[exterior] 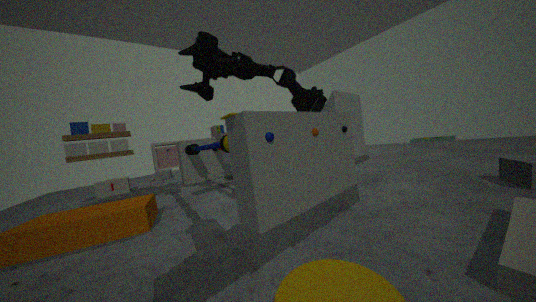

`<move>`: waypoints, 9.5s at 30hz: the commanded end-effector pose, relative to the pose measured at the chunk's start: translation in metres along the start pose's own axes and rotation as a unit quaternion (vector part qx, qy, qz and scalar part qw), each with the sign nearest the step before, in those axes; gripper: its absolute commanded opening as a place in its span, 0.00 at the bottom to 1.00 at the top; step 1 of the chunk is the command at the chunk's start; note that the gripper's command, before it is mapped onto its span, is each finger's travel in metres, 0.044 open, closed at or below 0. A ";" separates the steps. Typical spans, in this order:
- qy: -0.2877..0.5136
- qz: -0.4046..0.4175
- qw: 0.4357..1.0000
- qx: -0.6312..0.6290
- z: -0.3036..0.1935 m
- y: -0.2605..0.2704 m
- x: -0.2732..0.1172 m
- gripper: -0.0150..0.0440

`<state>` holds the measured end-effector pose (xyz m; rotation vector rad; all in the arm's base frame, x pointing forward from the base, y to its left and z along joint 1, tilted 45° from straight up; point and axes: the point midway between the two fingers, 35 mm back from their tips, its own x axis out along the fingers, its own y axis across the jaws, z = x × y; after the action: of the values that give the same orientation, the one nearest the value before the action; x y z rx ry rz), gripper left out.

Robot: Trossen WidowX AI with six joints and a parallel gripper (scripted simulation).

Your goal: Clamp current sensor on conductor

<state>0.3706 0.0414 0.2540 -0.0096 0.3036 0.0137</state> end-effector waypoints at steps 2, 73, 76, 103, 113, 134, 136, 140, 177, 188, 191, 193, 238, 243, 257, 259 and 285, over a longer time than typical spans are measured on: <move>0.128 -0.005 0.991 -0.032 -0.053 0.040 0.040 1.00; 0.539 -0.262 0.750 -0.280 -0.285 -0.010 -0.089 1.00; 0.539 -0.261 0.750 -0.280 -0.288 -0.014 -0.087 1.00; 0.539 -0.264 0.749 -0.281 -0.316 -0.045 -0.077 1.00; 0.538 -0.263 0.751 -0.278 -0.313 -0.041 -0.077 0.70; 0.540 -0.257 0.752 -0.277 -0.280 -0.001 -0.085 0.25; 0.540 -0.257 0.752 -0.277 -0.272 0.007 -0.088 0.25; 0.540 -0.258 0.751 -0.278 -0.256 0.023 -0.097 0.25; 0.594 -0.060 0.614 -0.516 -0.211 0.081 -0.012 0.25; 0.596 0.022 0.537 -0.597 -0.207 0.088 0.029 0.25; 0.595 0.044 0.514 -0.617 -0.207 0.089 0.039 0.25; 0.593 0.059 0.499 -0.629 -0.206 0.089 0.047 0.25; 0.571 0.169 0.366 -0.715 -0.236 0.058 0.114 0.25; 0.571 0.169 0.366 -0.715 -0.241 0.052 0.115 0.25; 0.572 0.169 0.369 -0.713 -0.242 0.052 0.116 0.25; 0.572 0.169 0.369 -0.713 -0.242 0.052 0.116 0.25; 0.572 0.169 0.369 -0.713 -0.242 0.052 0.116 0.25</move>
<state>0.4081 0.0918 -0.0122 -1.8444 1.6581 0.7397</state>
